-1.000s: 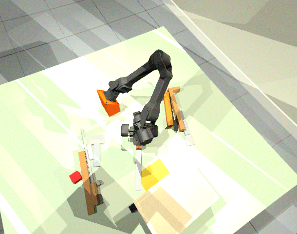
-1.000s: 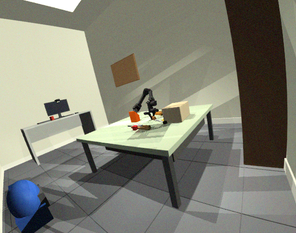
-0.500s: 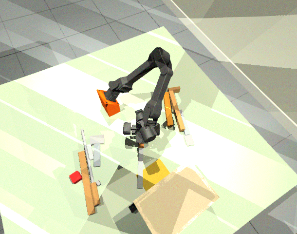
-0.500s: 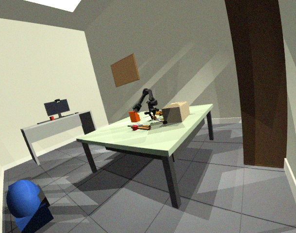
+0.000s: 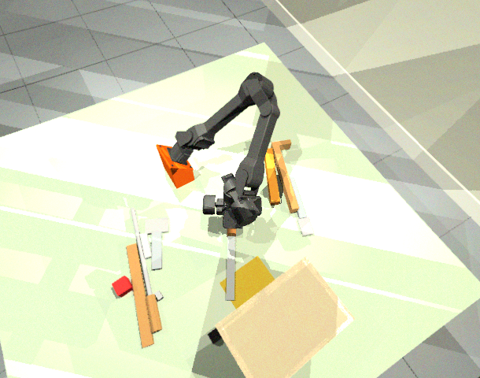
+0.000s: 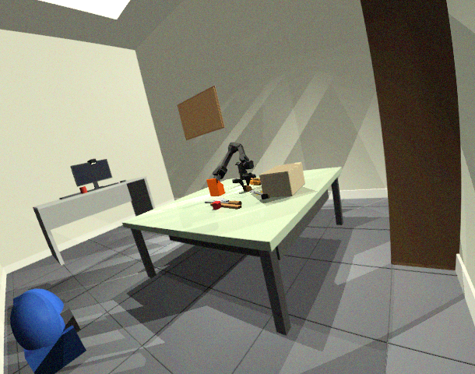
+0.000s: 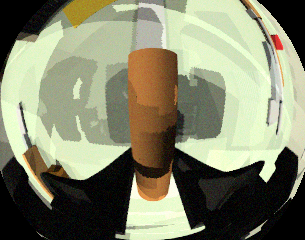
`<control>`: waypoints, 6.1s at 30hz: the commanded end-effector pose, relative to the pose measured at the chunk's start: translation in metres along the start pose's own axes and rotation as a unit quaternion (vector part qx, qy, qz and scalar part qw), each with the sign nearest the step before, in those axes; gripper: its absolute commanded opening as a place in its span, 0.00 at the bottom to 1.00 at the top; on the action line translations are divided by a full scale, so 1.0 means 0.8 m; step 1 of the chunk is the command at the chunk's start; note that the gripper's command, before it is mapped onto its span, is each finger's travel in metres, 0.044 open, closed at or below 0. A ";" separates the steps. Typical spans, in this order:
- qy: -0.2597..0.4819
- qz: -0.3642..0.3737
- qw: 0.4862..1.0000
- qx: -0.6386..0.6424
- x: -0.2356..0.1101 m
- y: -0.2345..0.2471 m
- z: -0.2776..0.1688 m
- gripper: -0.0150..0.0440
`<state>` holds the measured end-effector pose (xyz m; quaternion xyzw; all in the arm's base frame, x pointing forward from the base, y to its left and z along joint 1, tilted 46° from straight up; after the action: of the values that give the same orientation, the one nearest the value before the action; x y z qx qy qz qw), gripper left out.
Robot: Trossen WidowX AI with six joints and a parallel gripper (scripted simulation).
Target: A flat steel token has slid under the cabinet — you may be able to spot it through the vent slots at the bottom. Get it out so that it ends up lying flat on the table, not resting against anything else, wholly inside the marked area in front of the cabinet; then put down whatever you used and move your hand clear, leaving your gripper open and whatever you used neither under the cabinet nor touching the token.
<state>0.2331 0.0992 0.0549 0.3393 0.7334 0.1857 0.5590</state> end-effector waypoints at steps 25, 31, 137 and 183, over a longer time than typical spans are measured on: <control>-0.001 0.002 1.000 -0.001 -0.001 0.031 -0.024 0.25; -0.001 0.002 1.000 -0.001 -0.001 0.038 -0.030 0.25; 0.000 0.004 0.994 -0.107 0.001 0.099 -0.083 0.71; -0.001 0.005 0.992 -0.123 0.002 0.103 -0.068 0.25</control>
<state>0.2003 0.1635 0.1242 0.2745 0.7045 0.2721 0.5952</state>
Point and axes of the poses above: the point midway between the two fingers, 35 mm back from their tips, its own x axis out along the fingers, its own y axis across the jaws, z = x × y, the point moved 6 cm from there along -x, back along the fingers, and after that the axes turned 6 degrees about -x, right-handed, at the moved point
